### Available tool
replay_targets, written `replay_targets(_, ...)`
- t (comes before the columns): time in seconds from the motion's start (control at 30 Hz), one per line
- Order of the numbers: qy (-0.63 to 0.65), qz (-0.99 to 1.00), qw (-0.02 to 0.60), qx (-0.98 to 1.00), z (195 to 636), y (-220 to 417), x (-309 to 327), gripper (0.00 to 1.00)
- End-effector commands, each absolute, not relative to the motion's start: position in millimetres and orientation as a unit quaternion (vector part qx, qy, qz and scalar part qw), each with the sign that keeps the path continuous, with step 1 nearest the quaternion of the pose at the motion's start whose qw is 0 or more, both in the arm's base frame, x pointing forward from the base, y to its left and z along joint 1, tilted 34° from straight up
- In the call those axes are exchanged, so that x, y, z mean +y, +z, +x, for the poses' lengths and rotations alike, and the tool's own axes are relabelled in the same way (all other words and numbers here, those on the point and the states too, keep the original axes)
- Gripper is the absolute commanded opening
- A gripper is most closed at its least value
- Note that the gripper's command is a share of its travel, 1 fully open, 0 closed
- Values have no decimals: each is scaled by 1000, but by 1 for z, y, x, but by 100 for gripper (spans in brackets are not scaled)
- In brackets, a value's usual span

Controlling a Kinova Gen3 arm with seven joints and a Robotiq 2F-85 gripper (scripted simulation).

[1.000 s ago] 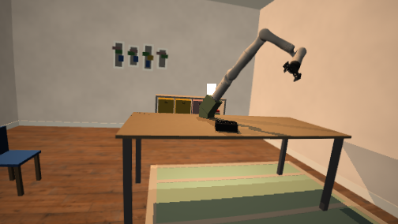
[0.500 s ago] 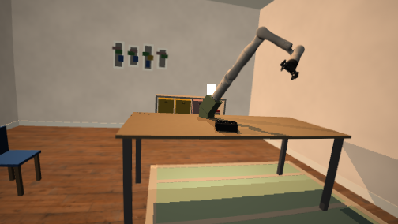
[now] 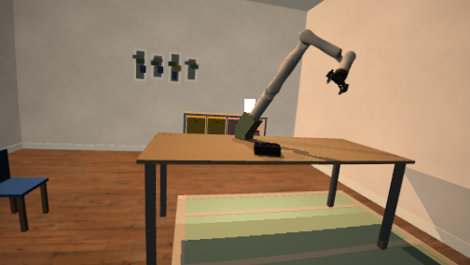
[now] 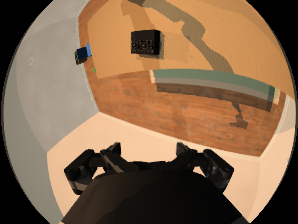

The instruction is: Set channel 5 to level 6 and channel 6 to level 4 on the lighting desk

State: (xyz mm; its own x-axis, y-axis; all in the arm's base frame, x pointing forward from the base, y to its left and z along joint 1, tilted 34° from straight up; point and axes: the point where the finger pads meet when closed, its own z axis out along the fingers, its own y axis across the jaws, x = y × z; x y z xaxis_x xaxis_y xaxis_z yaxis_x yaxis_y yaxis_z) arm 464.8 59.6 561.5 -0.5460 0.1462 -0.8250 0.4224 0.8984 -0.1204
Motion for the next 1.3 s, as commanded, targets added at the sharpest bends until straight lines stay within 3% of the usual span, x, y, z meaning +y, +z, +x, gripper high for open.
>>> replay_targets(0.0, -152, 168, 448, 865, 464, 563, 55, 100)
replay_targets(1.27, -128, 151, 415, 888, 474, 521, -22, 100)
